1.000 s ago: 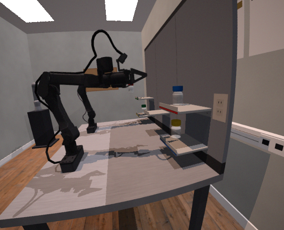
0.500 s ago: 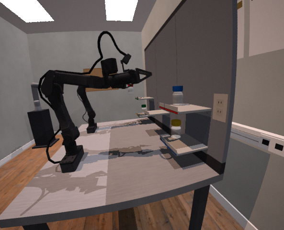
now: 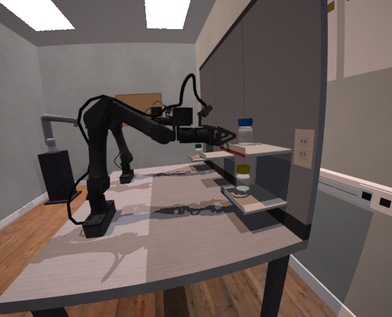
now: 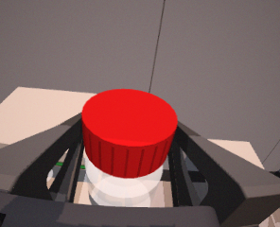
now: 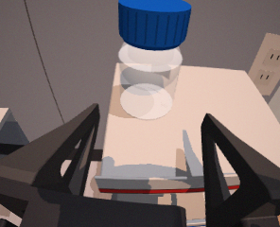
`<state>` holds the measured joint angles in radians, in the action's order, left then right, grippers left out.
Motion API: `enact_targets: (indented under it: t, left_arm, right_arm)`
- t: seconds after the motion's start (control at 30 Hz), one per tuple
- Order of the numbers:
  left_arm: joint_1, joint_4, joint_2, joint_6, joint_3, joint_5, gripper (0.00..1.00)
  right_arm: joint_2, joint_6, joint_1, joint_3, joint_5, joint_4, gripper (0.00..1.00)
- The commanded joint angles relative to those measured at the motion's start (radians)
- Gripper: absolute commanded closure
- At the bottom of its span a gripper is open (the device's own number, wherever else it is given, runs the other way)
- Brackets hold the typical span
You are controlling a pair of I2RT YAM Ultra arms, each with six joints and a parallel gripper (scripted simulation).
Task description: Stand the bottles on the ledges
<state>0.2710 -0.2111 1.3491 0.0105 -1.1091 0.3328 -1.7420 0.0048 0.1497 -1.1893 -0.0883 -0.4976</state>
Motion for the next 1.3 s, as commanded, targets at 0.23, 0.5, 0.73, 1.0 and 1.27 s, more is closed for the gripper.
enact_targets:
  t: [0.23, 0.5, 0.73, 1.0, 1.27]
  left_arm:
    - [0.361, -0.249, 0.295, 0.016, -0.11, 0.382, 0.5]
    - [0.479, -0.27, 0.503, 0.004, -0.258, 0.472, 0.5]
    - [0.507, -0.193, 0.562, 0.043, -0.359, 0.483, 0.5]
    - [0.479, -0.264, 0.529, 0.005, -0.305, 0.311, 0.5]
    - [0.424, -0.316, 0.473, -0.009, -0.208, 0.129, 0.5]
  right_arm:
    - [-0.047, -0.009, -0.012, -0.068, -0.015, -0.067, 0.19]
    - [-0.049, -0.009, -0.012, -0.07, -0.014, -0.055, 0.19]
    - [-0.049, -0.009, -0.012, -0.07, -0.014, -0.055, 0.19]
    - [-0.041, -0.005, -0.006, -0.06, -0.006, -0.054, 0.19]
    - [-0.041, -0.005, -0.006, -0.06, -0.006, -0.054, 0.19]
